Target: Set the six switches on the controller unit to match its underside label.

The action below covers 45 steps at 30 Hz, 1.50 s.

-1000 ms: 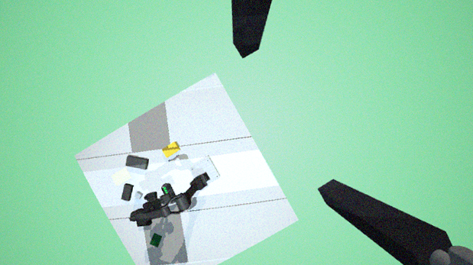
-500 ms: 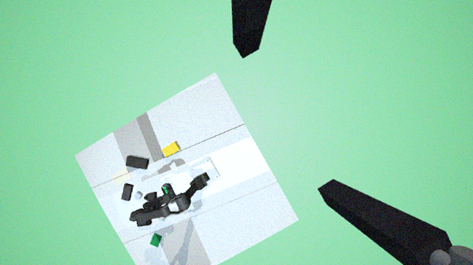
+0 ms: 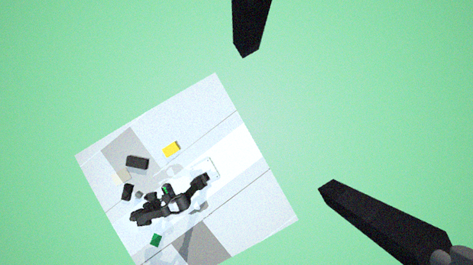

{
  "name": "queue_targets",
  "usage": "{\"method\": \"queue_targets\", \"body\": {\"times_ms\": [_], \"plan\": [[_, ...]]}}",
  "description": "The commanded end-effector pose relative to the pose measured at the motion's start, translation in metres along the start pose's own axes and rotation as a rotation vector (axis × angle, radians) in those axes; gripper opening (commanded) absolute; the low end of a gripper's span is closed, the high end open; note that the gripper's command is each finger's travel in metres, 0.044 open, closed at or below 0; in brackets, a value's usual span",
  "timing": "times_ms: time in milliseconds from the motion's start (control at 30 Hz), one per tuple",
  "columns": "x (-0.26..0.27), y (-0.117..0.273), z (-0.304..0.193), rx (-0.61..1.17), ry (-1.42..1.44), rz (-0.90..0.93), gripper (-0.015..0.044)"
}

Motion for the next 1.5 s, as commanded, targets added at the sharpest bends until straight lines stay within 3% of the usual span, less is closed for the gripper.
{"method": "queue_targets", "body": {"times_ms": [0,67,133,700,1467], "plan": [[0.0,0.0,0.0,0.0,0.0,-0.001,0.0394],[0.0,0.0,0.0,0.0,0.0,-0.001,0.044],[0.0,0.0,0.0,0.0,0.0,-0.001,0.044],[-0.046,-0.06,-0.01,0.005,0.014,-0.002,0.0],[-0.045,-0.06,-0.009,0.003,0.015,-0.002,0.0]]}}
Point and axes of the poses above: the point midway between the two fingers, 35 mm back from their tips, its own y axis back along the fingers, its own x axis across the jaws, z = x × y, the point moved 5 cm from there along y, back along the fingers, and after that the axes turned 6 degrees about y, right-handed, at the moved point
